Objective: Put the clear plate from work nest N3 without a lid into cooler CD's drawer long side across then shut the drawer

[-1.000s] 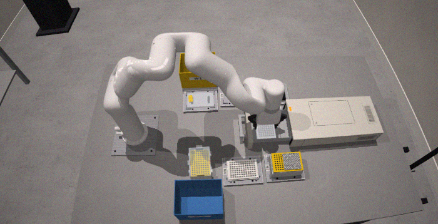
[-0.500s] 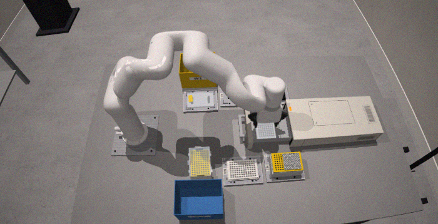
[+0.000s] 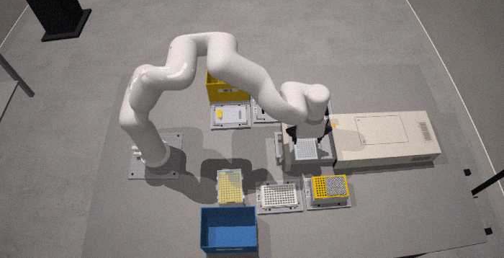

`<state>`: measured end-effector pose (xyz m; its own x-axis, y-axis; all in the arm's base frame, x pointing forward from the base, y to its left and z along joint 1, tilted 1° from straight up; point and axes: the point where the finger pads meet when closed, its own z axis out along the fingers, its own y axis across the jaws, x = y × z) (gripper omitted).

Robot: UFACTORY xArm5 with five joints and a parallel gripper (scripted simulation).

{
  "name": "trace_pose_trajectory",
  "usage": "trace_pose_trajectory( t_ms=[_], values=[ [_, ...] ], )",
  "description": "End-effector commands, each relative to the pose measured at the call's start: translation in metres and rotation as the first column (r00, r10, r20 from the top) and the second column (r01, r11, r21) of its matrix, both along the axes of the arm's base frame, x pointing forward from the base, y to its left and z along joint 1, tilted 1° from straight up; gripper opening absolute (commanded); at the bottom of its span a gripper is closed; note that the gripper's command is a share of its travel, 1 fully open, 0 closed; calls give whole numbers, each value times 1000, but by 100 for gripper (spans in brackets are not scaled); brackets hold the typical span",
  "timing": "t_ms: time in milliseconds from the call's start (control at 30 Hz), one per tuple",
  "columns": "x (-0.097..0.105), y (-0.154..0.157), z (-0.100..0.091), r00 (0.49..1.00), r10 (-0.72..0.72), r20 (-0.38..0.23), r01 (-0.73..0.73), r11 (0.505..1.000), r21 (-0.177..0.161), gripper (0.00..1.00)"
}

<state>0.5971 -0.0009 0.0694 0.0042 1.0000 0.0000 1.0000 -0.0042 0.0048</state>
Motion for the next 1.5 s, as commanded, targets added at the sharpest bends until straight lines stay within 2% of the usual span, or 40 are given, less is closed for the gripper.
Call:
trace_pose_trajectory(
  t_ms=[0,1467],
  values=[
    [1,0,8,1000,0,4,0,1000,17,100],
    [1,-1,75,1000,0,4,0,1000,17,100]
  ],
)
